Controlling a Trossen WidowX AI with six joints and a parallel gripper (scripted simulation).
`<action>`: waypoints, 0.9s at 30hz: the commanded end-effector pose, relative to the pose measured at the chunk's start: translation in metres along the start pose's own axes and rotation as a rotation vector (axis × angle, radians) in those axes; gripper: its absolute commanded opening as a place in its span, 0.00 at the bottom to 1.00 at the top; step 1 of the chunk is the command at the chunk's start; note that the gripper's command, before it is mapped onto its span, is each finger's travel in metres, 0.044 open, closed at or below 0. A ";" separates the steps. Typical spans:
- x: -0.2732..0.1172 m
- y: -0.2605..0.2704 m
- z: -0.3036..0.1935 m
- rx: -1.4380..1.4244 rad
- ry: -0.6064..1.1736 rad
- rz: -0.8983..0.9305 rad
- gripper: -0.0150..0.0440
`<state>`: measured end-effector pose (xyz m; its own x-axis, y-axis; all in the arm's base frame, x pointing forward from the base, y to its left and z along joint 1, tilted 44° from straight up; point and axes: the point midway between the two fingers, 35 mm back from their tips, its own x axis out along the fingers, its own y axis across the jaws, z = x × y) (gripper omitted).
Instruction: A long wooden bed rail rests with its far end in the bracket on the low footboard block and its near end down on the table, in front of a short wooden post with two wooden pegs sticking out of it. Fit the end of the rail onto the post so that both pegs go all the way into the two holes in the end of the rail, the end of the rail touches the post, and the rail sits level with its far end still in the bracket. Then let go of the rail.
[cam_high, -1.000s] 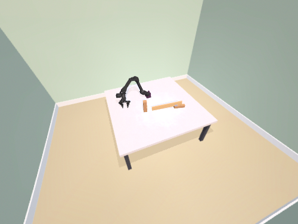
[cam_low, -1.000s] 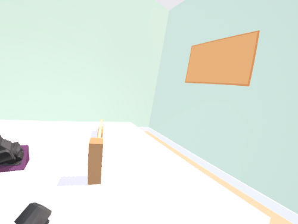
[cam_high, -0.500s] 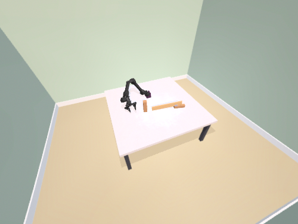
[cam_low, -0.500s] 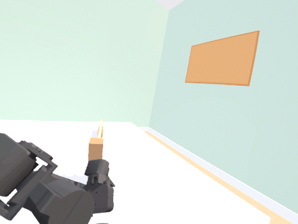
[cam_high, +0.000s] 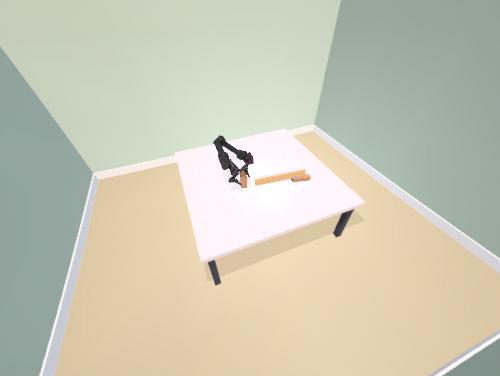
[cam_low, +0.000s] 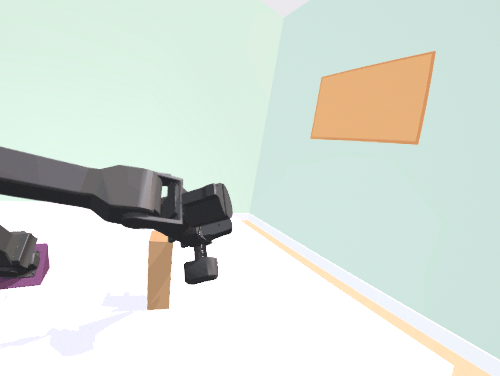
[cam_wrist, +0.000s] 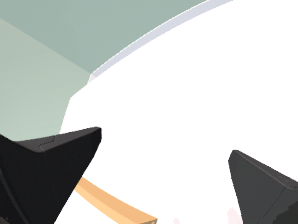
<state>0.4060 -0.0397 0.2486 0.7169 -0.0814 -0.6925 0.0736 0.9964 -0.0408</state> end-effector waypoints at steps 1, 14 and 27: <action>0.033 0.038 -0.021 -0.111 0.136 0.026 1.00; 0.080 0.097 -0.136 -1.004 0.755 -0.061 1.00; 0.081 0.112 -0.170 -1.582 1.067 -0.078 1.00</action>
<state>0.3528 0.0714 0.0650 0.0348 -0.6839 -0.7288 -0.9692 0.1548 -0.1916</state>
